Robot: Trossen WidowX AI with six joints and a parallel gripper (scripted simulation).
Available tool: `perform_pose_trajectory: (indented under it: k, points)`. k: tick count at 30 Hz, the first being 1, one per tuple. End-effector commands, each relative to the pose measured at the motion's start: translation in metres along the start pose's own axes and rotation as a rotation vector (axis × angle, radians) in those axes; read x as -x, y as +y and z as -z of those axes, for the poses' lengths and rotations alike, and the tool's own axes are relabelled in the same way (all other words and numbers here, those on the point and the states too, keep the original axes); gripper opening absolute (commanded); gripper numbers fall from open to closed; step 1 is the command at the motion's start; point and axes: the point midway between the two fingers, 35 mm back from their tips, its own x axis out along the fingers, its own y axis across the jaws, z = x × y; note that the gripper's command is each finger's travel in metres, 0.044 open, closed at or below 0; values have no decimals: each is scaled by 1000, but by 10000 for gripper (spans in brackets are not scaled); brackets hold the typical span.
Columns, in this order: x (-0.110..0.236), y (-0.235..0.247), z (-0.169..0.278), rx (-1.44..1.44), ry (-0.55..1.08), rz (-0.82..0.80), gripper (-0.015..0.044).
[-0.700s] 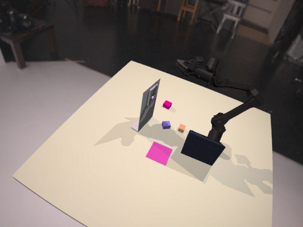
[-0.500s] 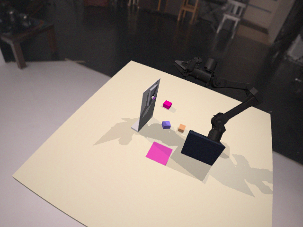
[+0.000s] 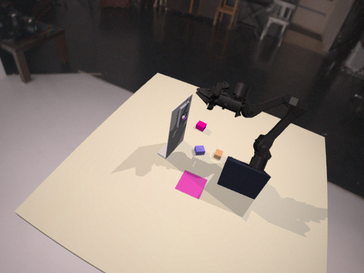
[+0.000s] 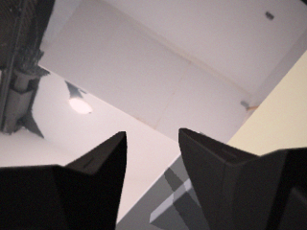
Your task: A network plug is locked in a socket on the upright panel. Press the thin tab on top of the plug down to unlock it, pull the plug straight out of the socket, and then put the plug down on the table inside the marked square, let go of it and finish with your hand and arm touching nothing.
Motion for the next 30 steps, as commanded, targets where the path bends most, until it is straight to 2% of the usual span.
perform_pose_trajectory:
  k: [1, 14, 30]
  points:
    - [-1, -5, 19, -61, 9, 11, 156]
    - [10, -23, 80, -267, 33, 53, 156]
    - [47, -41, 130, -505, 52, 110, 156]
